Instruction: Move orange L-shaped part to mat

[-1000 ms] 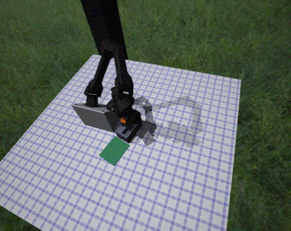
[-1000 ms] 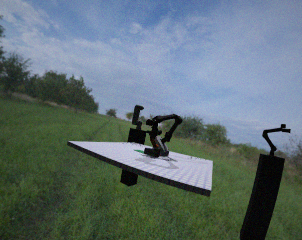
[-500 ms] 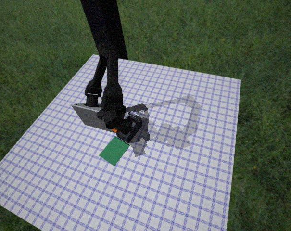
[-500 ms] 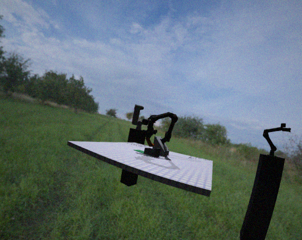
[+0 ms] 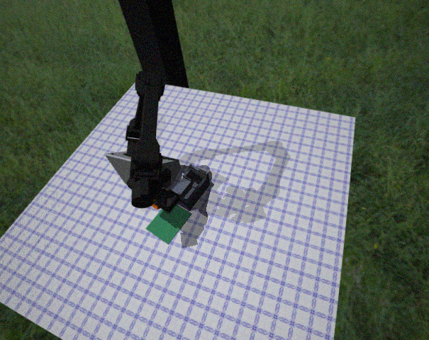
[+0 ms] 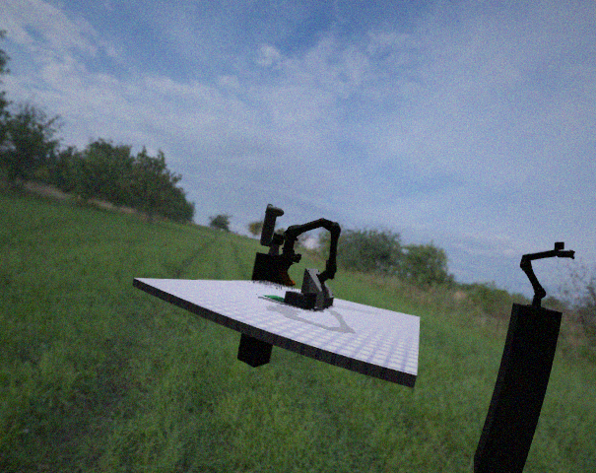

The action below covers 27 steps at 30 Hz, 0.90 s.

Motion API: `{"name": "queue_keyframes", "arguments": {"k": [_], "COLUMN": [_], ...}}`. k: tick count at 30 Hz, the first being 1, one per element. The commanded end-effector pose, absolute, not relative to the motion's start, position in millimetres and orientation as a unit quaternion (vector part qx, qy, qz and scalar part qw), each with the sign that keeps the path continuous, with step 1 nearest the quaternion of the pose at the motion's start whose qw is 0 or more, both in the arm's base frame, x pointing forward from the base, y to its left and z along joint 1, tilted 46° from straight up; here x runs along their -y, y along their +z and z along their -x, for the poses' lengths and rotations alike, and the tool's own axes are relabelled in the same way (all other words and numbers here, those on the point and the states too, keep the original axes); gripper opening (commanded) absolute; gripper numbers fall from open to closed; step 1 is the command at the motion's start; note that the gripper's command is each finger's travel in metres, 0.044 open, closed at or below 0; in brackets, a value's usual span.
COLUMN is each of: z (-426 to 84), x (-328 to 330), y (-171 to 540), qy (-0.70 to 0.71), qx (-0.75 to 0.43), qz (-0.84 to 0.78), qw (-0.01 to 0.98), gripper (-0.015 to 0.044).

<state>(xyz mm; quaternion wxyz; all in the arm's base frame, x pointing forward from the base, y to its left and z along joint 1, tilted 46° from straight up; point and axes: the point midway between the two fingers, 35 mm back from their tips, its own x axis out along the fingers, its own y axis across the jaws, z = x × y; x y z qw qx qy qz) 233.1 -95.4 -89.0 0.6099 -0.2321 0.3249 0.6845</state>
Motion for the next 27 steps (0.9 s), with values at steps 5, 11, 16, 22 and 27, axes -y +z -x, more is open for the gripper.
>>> {"name": "queue_keyframes", "arguments": {"k": [5, 11, 16, 22, 27], "z": [-227.7, -227.3, -226.2, -224.8, -223.7], "x": [113.3, 110.7, 105.3, 99.0, 93.7], "y": [-106.4, -109.1, -114.8, -121.4, -126.9], "qy": [0.687, 0.687, 0.687, 0.687, 0.687], "qx": [-0.324, -0.324, -0.324, -0.324, -0.324], "qz": [0.235, 0.235, 0.235, 0.234, 0.234], "qw": [0.607, 0.607, 0.607, 0.607, 0.607], "gripper": [0.0, 0.0, 0.0, 0.0, 0.0]}}
